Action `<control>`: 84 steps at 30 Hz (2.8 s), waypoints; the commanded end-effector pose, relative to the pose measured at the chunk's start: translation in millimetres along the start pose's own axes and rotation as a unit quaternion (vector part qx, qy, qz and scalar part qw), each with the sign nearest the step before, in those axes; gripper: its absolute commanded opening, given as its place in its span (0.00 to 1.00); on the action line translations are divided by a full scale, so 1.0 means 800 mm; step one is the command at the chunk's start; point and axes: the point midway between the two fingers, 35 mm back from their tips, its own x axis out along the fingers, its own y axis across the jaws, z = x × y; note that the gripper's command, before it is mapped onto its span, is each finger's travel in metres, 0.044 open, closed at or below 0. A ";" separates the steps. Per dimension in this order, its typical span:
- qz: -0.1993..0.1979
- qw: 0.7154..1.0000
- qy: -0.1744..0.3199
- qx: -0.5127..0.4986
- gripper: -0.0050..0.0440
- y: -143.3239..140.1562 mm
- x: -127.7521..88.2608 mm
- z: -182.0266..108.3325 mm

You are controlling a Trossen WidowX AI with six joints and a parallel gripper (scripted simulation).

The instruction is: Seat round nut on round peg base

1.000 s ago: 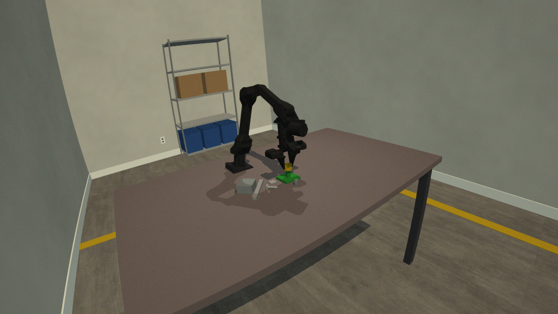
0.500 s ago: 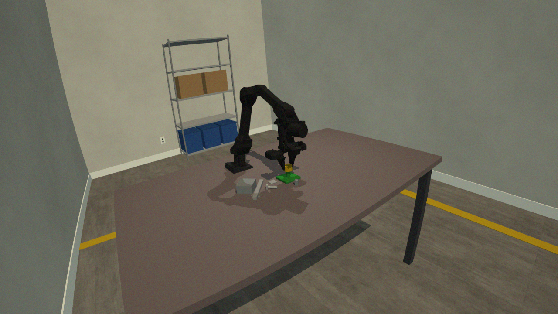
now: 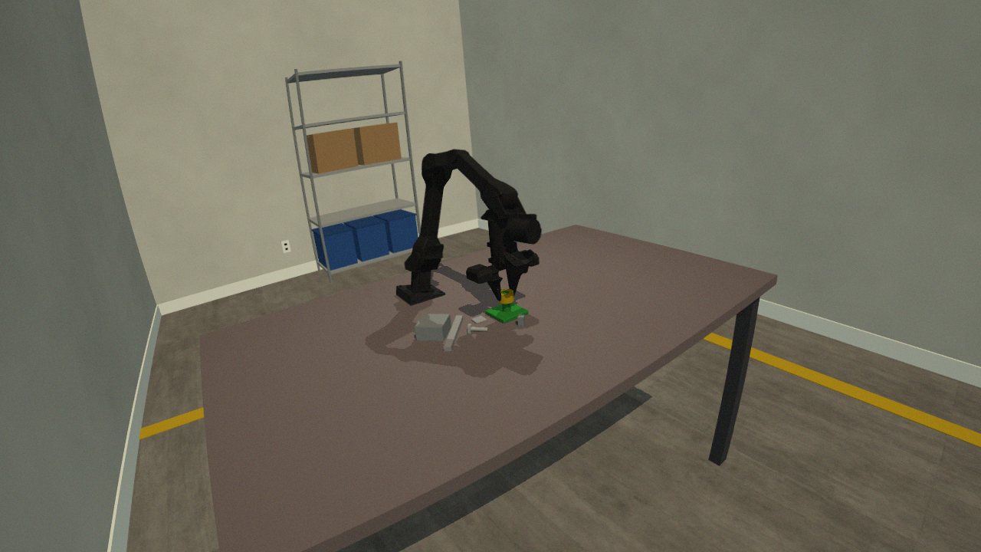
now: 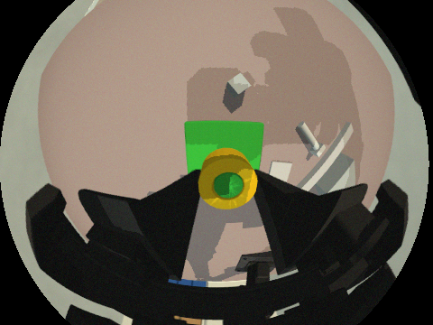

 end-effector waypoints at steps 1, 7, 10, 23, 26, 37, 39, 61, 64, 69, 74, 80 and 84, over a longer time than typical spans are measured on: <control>0.002 1.000 -0.009 0.000 0.00 0.002 -0.004 0.003; 0.002 1.000 -0.009 0.000 0.00 0.002 -0.002 0.003; 0.002 1.000 -0.009 0.000 0.00 0.002 -0.001 0.003; 0.002 1.000 -0.009 0.000 0.00 0.002 0.003 0.003; 0.002 1.000 -0.009 0.000 0.00 0.002 0.005 0.003; 0.002 1.000 -0.009 0.000 0.00 0.002 0.008 0.003; 0.002 1.000 -0.009 0.000 0.00 0.002 0.009 0.003; 0.002 1.000 -0.009 0.000 0.00 0.002 0.016 0.003; 0.002 1.000 -0.009 0.000 0.00 0.002 0.017 0.003; 0.002 1.000 -0.009 0.000 0.00 0.002 0.019 0.003; 0.002 1.000 -0.009 0.000 0.00 0.002 0.021 0.003; 0.002 1.000 -0.009 0.000 0.00 0.002 0.023 0.004; 0.002 1.000 -0.009 0.000 0.00 0.002 0.024 0.004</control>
